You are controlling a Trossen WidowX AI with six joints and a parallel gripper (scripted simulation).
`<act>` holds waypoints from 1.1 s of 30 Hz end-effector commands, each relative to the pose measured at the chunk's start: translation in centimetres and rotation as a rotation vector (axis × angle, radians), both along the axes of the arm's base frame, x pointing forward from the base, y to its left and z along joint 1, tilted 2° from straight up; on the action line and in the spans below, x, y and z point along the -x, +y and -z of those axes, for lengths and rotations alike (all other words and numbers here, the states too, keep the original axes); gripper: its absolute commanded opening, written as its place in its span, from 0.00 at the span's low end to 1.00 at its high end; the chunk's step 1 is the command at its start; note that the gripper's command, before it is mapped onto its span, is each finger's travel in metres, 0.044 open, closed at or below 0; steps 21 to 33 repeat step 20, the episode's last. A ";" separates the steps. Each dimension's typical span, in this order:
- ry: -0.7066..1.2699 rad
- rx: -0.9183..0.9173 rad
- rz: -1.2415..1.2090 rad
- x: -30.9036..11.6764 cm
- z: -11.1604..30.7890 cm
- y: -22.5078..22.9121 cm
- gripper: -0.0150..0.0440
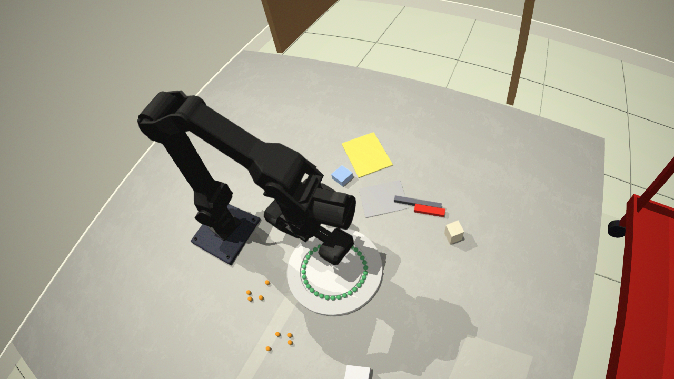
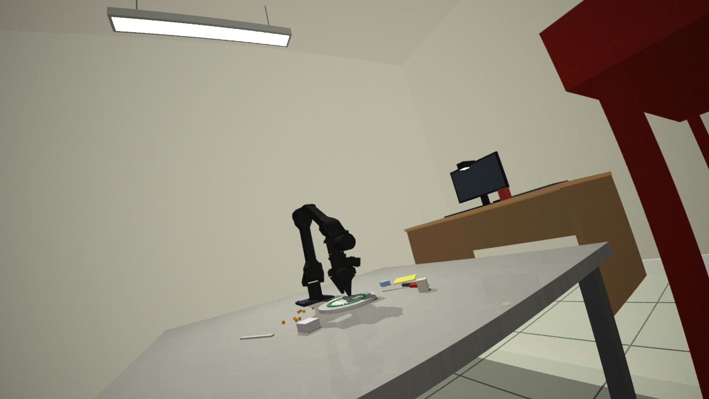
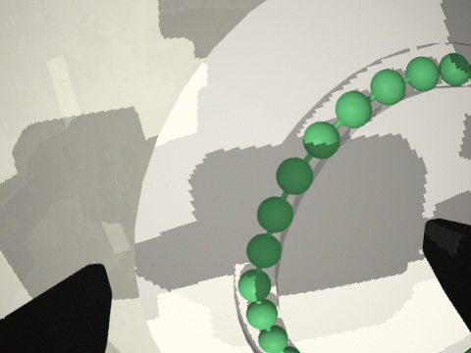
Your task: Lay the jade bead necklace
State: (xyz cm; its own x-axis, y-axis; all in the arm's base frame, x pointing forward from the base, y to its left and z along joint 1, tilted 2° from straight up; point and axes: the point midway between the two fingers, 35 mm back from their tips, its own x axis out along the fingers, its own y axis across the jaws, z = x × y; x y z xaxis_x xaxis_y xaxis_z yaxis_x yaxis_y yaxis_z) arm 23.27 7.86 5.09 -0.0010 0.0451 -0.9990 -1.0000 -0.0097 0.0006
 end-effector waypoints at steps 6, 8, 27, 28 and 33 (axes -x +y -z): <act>0.000 0.003 0.000 -0.1 -0.8 -0.1 1.00; 0.000 0.002 0.000 -0.2 -3.3 -0.1 1.00; 0.000 0.000 0.000 0.2 -8.0 -0.4 1.00; 0.000 0.000 0.000 0.2 -8.0 -0.4 1.00; 0.000 0.000 0.000 0.2 -8.0 -0.4 1.00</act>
